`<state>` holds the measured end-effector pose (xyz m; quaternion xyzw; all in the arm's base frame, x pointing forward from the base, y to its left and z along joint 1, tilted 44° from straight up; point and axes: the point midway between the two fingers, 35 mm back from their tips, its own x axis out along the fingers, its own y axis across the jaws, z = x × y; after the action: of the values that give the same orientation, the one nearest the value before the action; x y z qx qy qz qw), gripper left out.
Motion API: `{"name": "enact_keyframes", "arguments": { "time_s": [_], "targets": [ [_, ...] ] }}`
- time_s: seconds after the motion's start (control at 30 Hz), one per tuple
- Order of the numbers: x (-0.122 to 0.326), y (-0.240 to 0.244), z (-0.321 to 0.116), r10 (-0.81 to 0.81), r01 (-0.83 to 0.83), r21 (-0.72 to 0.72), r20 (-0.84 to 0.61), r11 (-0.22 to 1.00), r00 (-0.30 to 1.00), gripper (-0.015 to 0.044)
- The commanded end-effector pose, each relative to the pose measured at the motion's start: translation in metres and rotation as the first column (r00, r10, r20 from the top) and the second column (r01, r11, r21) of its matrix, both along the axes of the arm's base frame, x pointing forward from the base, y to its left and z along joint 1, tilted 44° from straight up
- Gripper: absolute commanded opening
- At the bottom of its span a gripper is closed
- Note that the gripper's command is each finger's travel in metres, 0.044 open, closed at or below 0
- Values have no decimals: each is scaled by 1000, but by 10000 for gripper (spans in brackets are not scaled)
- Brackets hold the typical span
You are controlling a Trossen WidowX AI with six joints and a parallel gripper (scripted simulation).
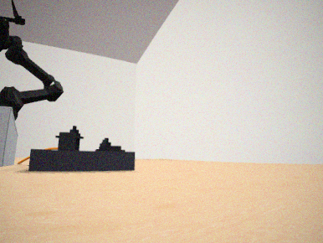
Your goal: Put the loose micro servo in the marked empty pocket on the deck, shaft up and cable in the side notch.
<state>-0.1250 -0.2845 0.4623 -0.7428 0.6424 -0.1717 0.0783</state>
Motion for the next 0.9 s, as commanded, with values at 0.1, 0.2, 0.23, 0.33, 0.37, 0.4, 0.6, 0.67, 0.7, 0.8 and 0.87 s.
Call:
{"name": "enact_keyframes", "arguments": {
  "time_s": [0.1,0.2,0.23,0.33,0.37,0.4,0.6,0.67,0.7,0.8,0.87],
  "targets": [
    [14,-22,-26,78,-92,78,163,993,984,440],
    [19,-26,-31,95,-116,97,203,988,975,440],
    [21,-29,-34,102,-129,107,226,986,969,440],
    [31,-37,-46,126,-175,144,302,974,945,440],
    [34,-40,-50,132,-192,156,329,969,935,440],
    [38,-43,-53,138,-209,168,356,963,924,440],
    [61,-56,-76,151,-302,235,503,924,851,440],
    [69,-60,-85,148,-336,258,550,906,822,440],
    [74,-62,-89,146,-353,269,572,896,807,440],
    [89,-67,-101,138,-402,301,628,865,766,440],
    [97,-70,-109,125,-432,321,664,843,737,440]
  ]
}}
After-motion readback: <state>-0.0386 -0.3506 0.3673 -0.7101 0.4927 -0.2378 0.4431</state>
